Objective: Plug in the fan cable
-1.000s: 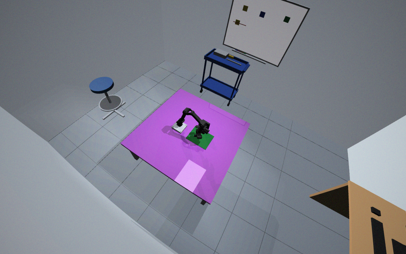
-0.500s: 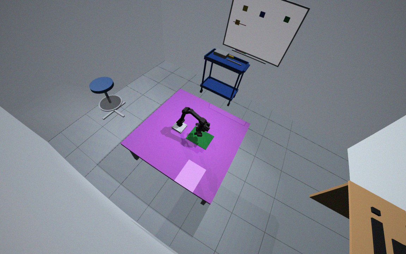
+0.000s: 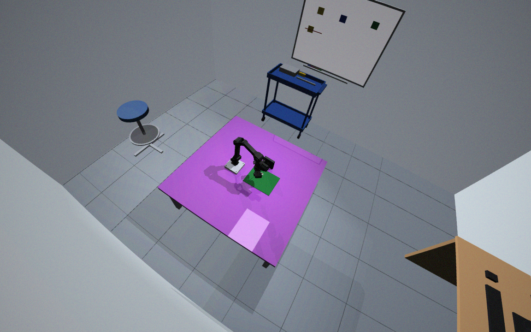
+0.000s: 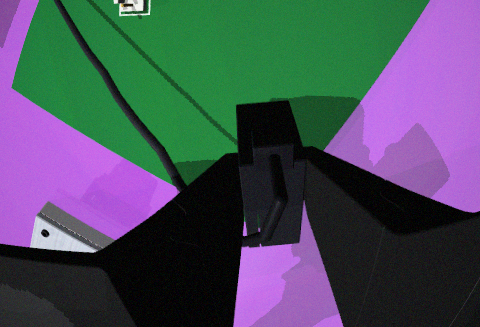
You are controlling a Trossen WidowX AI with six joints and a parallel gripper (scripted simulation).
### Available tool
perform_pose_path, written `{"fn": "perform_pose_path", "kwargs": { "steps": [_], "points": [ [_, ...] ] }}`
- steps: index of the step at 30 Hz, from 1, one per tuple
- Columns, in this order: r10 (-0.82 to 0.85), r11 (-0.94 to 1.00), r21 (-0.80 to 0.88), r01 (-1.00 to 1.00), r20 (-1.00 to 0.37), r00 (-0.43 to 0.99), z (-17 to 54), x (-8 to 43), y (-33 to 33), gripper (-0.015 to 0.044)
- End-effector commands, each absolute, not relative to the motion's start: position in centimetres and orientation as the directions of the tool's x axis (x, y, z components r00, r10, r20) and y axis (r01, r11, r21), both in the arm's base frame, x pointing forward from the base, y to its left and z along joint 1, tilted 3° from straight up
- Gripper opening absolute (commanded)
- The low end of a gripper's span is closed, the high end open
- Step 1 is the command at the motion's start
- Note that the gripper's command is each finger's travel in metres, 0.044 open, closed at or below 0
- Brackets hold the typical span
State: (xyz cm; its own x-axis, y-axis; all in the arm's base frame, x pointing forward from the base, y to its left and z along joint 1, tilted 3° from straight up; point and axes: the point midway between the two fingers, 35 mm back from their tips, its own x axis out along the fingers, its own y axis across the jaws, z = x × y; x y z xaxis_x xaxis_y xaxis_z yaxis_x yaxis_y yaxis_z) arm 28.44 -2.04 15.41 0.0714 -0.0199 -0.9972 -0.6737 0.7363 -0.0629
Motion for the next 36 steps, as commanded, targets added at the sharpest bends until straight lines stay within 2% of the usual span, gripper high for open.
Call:
{"fn": "perform_pose_path", "kwargs": {
  "steps": [1, 18, 36],
  "points": [
    [-0.009, 0.735, -0.066, -0.674, -0.996, 0.088, 15.3, 28.4, -2.3, 0.0000],
    [0.197, 0.749, 0.036, -0.662, -0.965, 0.170, 13.0, 29.0, -2.2, 0.0000],
    [0.388, 0.740, 0.104, -0.664, -0.873, 0.296, 11.4, 29.5, -2.4, 0.0000]
  ]
}}
